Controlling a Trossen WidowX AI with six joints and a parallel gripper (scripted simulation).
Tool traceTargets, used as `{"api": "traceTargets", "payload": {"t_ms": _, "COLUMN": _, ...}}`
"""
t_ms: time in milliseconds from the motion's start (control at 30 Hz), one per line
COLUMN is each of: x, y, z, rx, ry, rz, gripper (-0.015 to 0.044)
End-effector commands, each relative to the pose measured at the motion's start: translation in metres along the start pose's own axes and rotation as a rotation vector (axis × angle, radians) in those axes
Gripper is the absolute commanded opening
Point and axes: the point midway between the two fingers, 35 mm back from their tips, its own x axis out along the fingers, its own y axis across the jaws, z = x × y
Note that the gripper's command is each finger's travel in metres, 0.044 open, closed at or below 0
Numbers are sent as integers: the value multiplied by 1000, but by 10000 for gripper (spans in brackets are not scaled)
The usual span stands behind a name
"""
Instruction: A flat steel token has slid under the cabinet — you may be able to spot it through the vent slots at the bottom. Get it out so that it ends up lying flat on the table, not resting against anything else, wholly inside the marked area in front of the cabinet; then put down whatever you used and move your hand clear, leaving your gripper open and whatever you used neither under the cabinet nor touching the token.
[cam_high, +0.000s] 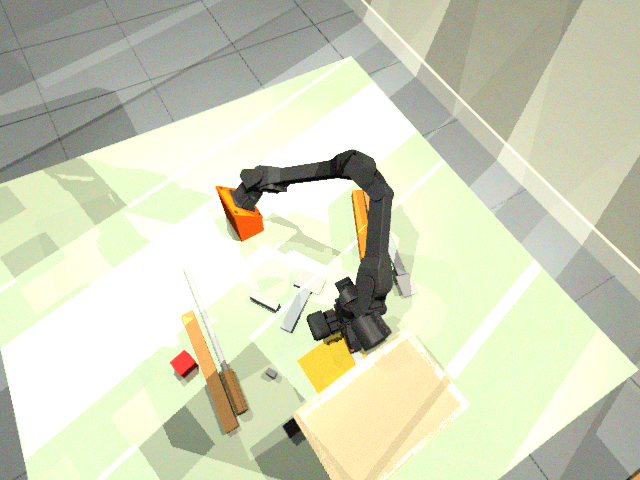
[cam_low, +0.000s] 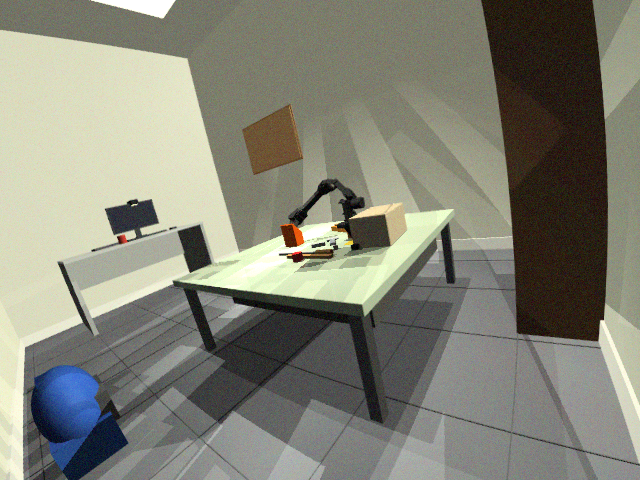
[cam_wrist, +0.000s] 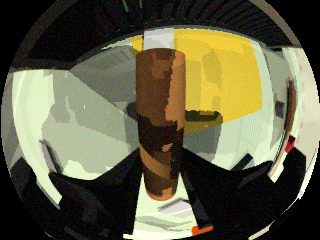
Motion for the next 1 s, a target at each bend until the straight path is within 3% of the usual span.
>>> {"api": "traceTargets", "payload": {"t_ms": 0, "x": 1, "y": -9, "z": 0, "rx": 4, "ry": 0, "rz": -7, "gripper": 0}}
{"api": "traceTargets", "payload": {"t_ms": 967, "x": 1, "y": -8, "z": -19, "rx": 5, "ry": 1, "rz": -7, "gripper": 0}}
